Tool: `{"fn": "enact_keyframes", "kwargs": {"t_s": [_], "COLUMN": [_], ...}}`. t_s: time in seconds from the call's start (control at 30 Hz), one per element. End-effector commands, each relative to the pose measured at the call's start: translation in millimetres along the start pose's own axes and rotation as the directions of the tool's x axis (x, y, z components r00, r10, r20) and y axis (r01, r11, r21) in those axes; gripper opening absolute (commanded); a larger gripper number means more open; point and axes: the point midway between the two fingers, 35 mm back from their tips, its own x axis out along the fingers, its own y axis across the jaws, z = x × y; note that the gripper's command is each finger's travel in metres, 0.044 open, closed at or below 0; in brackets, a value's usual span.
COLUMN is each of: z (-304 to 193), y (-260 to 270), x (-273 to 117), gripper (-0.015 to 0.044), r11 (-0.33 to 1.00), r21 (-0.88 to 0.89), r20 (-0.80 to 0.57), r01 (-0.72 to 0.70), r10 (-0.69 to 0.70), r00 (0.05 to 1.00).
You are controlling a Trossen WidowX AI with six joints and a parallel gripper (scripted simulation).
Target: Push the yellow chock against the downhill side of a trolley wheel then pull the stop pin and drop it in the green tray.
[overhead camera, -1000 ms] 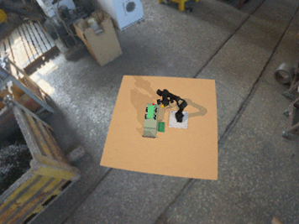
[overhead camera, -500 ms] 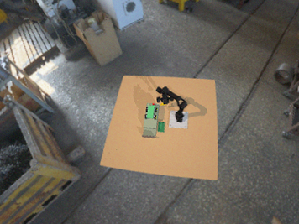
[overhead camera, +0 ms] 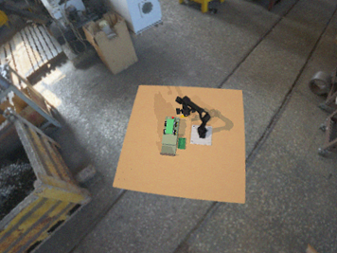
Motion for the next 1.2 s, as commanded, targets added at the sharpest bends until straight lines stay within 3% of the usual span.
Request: {"fn": "enact_keyframes", "kwargs": {"t_s": [0.0, 0.5, 0.87, 1.17], "z": [-0.2, -0.2, -0.2, -0.3], "y": [-1.2, -1.4, -1.4, -1.4], "x": [-1.2, -1.2, -1.2, -1.2], "gripper": [0.0, 0.0, 0.0, 0.0], "r11": [0.998, 0.841, 0.625, 0.36], "r21": [0.065, 0.541, 0.78, 0.933], "r20": [0.003, 0.001, 0.0, 0.002], "r01": [0.002, -0.002, -0.002, -0.003], "r10": [-0.002, 0.001, 0.003, 0.003], "r00": [1.0, 1.0, 1.0, 1.0]}}
